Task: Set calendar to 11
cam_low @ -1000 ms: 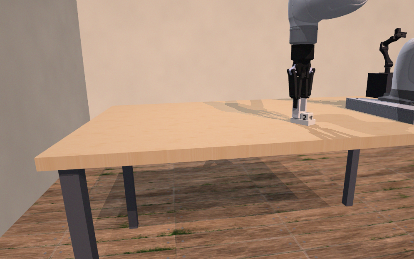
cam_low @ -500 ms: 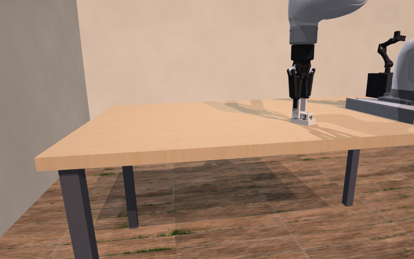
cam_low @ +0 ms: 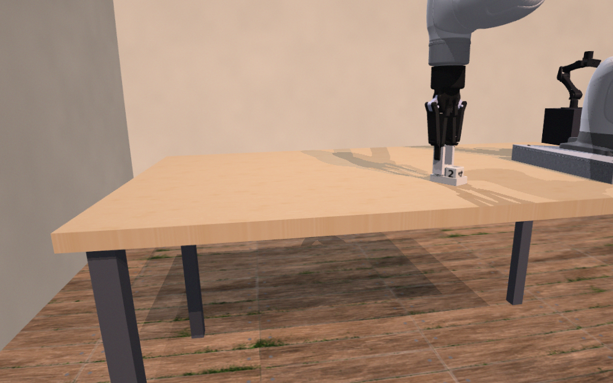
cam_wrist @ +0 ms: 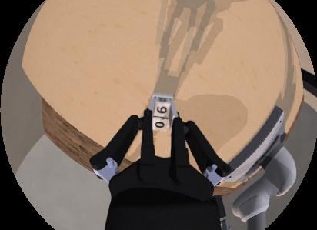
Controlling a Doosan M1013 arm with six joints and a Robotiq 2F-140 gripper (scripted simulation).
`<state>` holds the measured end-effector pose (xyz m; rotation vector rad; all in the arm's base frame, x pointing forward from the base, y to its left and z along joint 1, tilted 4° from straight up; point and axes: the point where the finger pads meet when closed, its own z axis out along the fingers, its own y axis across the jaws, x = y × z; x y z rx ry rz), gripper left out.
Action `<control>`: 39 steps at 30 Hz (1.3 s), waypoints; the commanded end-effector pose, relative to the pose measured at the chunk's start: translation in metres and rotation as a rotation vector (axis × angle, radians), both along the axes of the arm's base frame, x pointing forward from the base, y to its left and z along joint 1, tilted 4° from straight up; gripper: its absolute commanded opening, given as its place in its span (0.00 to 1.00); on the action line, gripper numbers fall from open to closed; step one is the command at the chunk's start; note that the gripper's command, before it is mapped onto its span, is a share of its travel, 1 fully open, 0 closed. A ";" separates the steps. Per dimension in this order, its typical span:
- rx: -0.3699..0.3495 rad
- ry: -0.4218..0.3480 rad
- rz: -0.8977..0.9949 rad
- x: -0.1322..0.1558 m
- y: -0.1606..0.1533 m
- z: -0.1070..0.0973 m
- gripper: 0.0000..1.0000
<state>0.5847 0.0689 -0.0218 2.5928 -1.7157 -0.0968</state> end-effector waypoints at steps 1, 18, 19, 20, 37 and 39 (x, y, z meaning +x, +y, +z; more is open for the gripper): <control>0.000 0.000 0.000 0.000 0.000 0.000 0.24; 0.000 0.000 0.000 0.000 0.000 0.000 0.24; 0.000 0.000 0.000 0.000 0.000 0.000 0.24; 0.000 0.000 0.000 0.000 0.000 0.000 0.24; 0.000 0.000 0.000 0.000 0.000 0.000 0.33; 0.000 0.000 0.000 0.000 0.000 0.000 0.35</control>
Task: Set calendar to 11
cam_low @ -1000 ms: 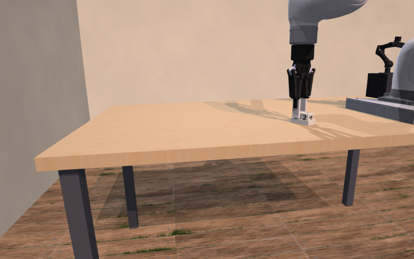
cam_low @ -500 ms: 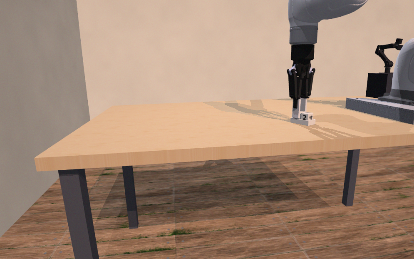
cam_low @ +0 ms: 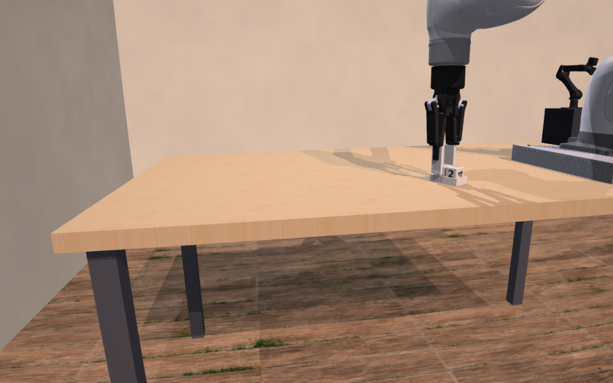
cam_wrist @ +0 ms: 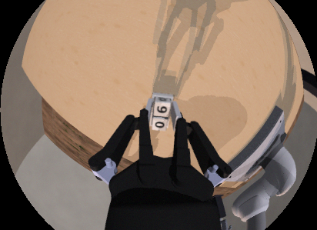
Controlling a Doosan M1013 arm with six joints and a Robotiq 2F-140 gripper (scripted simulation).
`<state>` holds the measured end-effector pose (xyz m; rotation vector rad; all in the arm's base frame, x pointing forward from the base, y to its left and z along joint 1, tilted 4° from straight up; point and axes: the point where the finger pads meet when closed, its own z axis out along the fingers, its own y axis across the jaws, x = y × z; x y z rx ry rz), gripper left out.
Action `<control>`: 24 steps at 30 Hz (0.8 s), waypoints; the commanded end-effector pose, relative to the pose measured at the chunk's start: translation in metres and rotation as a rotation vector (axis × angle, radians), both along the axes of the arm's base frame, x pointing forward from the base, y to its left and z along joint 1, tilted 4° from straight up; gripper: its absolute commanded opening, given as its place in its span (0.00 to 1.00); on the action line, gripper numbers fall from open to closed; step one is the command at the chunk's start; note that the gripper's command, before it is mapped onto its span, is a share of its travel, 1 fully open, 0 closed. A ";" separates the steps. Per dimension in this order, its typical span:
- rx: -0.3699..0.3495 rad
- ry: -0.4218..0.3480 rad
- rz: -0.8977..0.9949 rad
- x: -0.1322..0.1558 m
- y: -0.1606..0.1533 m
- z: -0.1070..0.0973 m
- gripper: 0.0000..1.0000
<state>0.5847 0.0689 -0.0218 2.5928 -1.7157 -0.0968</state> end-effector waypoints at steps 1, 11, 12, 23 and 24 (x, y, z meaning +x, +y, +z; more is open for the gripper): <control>0.000 0.000 0.000 0.000 0.000 0.000 0.35; 0.000 0.000 0.000 0.000 0.000 0.000 0.35; 0.000 0.000 0.000 0.000 0.000 0.000 0.35; 0.000 0.000 0.000 0.002 0.000 0.022 0.35; 0.000 0.000 0.000 0.002 0.000 0.026 0.35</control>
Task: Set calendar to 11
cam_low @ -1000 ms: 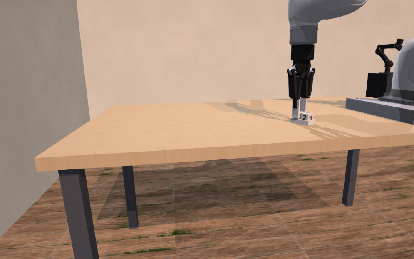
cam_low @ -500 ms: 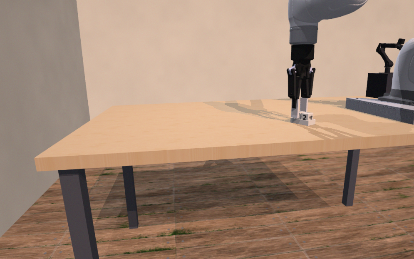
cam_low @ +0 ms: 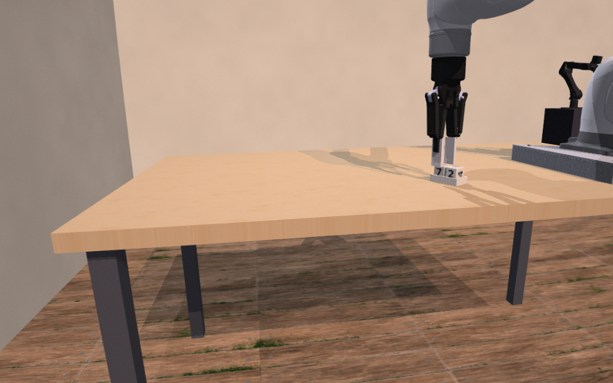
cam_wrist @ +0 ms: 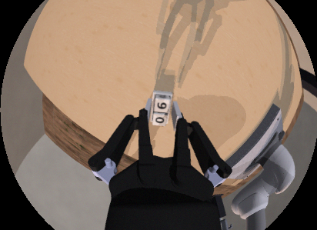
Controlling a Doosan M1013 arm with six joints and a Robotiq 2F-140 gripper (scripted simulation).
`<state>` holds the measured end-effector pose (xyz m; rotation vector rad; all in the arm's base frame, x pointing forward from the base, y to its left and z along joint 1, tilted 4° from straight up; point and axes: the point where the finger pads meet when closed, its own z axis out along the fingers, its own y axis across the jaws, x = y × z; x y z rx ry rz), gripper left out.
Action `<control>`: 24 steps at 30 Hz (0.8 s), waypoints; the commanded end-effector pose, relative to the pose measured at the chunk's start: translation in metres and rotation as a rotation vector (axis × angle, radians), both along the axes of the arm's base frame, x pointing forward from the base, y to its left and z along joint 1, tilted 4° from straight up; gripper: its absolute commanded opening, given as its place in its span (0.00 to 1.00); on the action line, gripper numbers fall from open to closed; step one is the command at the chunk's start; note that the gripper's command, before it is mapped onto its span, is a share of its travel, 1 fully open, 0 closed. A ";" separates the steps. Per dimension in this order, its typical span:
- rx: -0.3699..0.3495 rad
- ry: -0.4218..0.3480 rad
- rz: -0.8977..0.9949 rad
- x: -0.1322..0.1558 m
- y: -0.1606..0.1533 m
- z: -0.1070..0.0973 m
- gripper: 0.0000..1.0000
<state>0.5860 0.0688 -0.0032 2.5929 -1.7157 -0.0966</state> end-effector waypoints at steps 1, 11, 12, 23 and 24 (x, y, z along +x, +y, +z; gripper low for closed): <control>0.000 0.000 0.000 0.001 0.000 0.013 0.35; 0.000 0.000 0.000 0.004 -0.001 0.063 0.35; 0.000 0.000 0.000 0.005 -0.001 0.065 0.35; 0.000 0.000 0.000 0.005 -0.001 0.071 1.00; 0.000 0.000 0.000 0.005 -0.001 0.071 1.00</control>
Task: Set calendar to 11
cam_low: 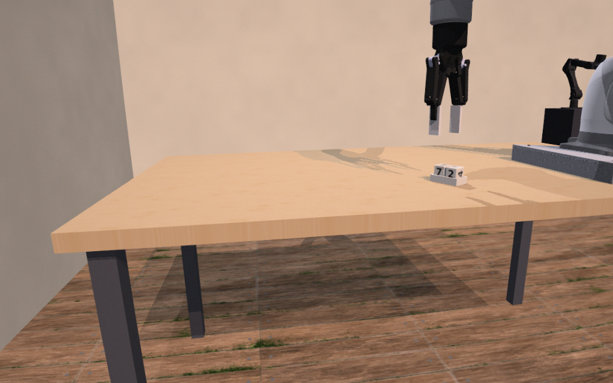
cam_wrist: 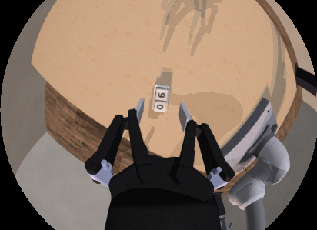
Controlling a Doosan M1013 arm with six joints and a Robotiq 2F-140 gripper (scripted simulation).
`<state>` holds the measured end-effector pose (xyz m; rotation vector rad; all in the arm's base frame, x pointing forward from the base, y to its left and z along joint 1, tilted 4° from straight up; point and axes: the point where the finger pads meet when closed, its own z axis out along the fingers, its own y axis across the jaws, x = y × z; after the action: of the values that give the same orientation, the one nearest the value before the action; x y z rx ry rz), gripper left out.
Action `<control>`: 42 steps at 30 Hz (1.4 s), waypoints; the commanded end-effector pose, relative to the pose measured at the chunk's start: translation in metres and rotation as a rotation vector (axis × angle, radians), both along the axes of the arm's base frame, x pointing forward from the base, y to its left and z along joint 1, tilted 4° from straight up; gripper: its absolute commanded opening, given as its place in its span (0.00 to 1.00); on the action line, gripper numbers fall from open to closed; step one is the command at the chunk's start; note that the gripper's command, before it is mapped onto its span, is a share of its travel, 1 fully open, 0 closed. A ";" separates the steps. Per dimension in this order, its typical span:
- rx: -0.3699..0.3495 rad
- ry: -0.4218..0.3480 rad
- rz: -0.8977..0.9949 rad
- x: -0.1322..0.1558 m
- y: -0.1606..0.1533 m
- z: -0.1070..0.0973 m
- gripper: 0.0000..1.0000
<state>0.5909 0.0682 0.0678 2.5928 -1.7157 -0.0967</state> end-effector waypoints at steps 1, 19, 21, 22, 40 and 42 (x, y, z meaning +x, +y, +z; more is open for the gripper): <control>0.000 0.000 0.000 0.000 0.000 0.000 1.00; 0.000 0.000 0.000 0.000 0.000 0.001 1.00; 0.000 0.000 0.000 0.000 0.000 0.002 1.00; 0.000 0.000 0.000 0.000 0.000 0.004 1.00; 0.000 0.000 0.000 0.003 0.000 0.050 1.00; 0.000 0.000 0.000 0.004 0.000 0.052 1.00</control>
<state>0.5942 0.0678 0.1147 2.5930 -1.7158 -0.0965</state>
